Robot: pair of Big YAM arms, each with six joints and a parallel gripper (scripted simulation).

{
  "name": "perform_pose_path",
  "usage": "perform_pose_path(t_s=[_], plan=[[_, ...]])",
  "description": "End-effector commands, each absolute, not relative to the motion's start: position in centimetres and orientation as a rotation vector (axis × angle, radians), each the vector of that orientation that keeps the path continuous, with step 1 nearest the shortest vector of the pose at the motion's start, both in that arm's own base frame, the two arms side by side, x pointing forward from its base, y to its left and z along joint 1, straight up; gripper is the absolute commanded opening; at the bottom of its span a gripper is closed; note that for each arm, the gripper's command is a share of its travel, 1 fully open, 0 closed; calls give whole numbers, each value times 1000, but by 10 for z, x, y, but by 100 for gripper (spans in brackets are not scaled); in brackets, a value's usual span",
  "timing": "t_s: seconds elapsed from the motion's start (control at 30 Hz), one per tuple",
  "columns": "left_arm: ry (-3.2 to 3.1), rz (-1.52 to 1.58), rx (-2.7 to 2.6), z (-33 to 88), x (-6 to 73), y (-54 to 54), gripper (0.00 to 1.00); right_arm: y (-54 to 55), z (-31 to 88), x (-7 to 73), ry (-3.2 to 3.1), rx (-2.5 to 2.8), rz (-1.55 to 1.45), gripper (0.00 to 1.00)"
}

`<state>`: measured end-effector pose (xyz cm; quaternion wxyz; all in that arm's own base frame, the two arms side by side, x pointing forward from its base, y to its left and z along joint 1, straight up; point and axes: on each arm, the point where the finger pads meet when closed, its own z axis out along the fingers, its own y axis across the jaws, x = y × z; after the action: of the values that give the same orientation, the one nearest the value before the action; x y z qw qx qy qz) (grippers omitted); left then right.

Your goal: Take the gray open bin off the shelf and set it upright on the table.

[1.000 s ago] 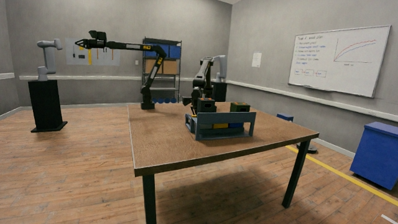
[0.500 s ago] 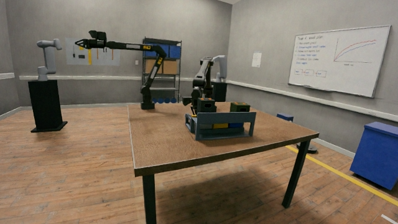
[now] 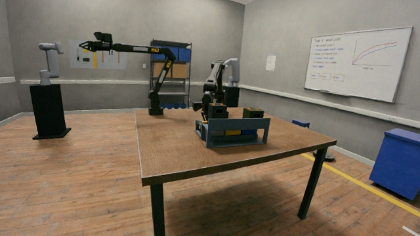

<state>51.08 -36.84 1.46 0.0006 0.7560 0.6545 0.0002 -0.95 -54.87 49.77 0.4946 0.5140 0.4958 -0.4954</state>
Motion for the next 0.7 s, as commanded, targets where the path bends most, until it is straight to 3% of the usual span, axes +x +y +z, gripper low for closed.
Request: perform_pose_path(t_s=[0.0, 0.67], plan=[[2056, 1, 2384, 9, 516, -374, 90, -545, 501, -14, 1197, 1227, -1227, 100], [2078, -11, 2409, -4, 504, -365, 90, -545, 501, -14, 1197, 1227, -1227, 100]])
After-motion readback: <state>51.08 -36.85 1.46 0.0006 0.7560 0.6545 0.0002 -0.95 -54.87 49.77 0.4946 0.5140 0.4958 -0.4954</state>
